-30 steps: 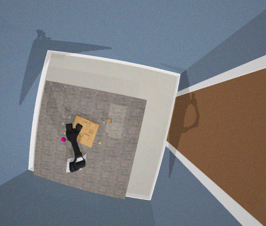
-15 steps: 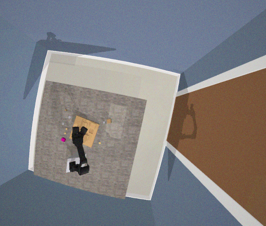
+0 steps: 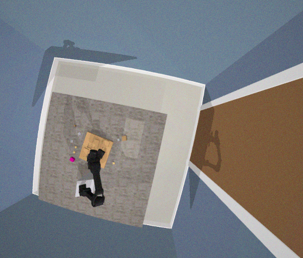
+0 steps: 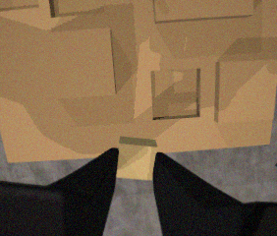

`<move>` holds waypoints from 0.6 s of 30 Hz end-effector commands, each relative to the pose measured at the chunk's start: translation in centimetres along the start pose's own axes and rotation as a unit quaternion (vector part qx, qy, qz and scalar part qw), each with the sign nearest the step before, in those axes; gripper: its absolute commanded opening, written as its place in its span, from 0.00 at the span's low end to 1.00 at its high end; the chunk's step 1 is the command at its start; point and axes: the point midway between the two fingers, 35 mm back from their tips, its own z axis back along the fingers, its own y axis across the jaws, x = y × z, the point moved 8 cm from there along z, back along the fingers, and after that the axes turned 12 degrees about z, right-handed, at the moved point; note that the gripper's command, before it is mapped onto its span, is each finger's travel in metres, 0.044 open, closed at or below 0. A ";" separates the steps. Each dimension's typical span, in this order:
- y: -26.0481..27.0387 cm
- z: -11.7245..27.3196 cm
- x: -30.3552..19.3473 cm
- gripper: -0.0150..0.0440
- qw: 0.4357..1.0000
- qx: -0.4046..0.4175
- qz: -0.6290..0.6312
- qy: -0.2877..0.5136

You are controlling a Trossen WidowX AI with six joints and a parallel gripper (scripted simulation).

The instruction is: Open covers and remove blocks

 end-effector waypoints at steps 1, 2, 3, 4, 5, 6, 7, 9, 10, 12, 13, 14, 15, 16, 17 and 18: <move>0.8 -0.1 -1.2 0.39 1.000 0.002 0.001 0.001; 1.0 -0.1 -1.6 0.39 1.000 0.002 0.001 0.001; 1.2 -0.1 -1.9 0.39 1.000 0.002 0.001 0.002; 1.4 -0.1 -2.2 0.39 1.000 0.001 0.001 0.002; 1.6 -0.1 -2.6 0.39 1.000 0.001 0.001 0.002; 1.8 -0.1 -2.9 0.39 1.000 0.001 0.001 0.002; 2.0 -0.1 -3.2 0.39 1.000 0.001 0.002 0.002; 2.5 -0.1 -3.8 0.39 1.000 0.001 0.002 0.003; 2.7 -0.1 -4.1 0.39 1.000 0.001 0.002 0.003; 3.2 -0.1 -4.7 0.39 1.000 0.001 0.002 0.004; 3.5 -0.1 -5.0 0.39 1.000 0.001 0.002 0.005; 3.8 -0.1 -5.3 0.39 1.000 0.000 0.002 0.005; 4.0 -0.1 -5.6 0.39 1.000 0.000 0.002 0.006; 4.3 -0.1 -5.9 0.39 1.000 0.000 0.002 0.006; 4.6 -0.1 -6.2 0.39 1.000 0.000 0.002 0.007; 4.8 -0.1 -6.4 0.39 1.000 0.000 0.002 0.007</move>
